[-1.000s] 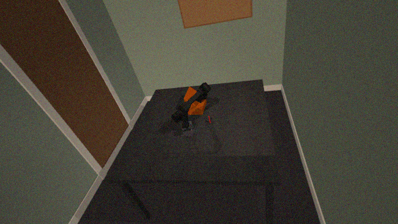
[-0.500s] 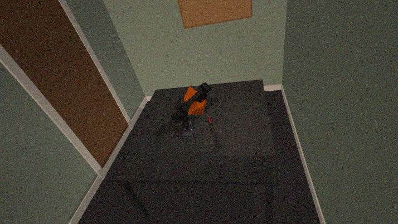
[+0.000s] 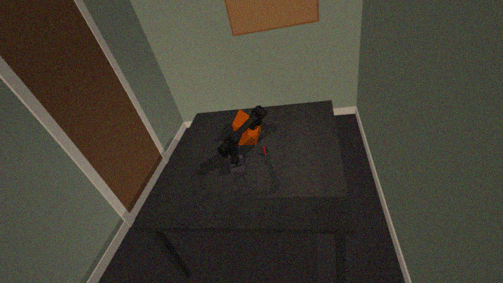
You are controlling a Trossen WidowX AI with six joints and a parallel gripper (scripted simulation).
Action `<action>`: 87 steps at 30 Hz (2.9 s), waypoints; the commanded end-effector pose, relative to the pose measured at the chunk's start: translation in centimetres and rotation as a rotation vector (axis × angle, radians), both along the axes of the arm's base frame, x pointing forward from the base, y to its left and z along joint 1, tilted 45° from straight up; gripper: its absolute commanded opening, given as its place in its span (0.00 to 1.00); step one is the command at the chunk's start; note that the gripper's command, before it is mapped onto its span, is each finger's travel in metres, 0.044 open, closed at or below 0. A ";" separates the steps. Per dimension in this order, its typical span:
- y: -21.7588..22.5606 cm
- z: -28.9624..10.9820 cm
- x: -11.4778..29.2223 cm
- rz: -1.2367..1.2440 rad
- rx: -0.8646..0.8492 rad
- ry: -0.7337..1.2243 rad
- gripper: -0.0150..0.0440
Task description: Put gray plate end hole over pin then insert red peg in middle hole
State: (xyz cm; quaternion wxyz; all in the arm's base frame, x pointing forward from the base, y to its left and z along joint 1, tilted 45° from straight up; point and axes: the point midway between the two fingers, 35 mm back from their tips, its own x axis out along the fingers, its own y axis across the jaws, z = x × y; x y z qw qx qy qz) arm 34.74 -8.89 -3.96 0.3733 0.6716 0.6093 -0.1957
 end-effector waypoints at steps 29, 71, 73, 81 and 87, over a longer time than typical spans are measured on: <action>1.2 -1.2 0.3 0.002 0.001 0.001 0.74; 6.1 18.8 -8.1 0.139 -0.029 -0.117 1.00; 7.9 19.7 -9.8 0.160 -0.030 -0.137 1.00; 10.1 18.7 -10.8 0.176 -0.032 -0.152 1.00; 11.4 17.4 -10.6 0.176 -0.030 -0.153 1.00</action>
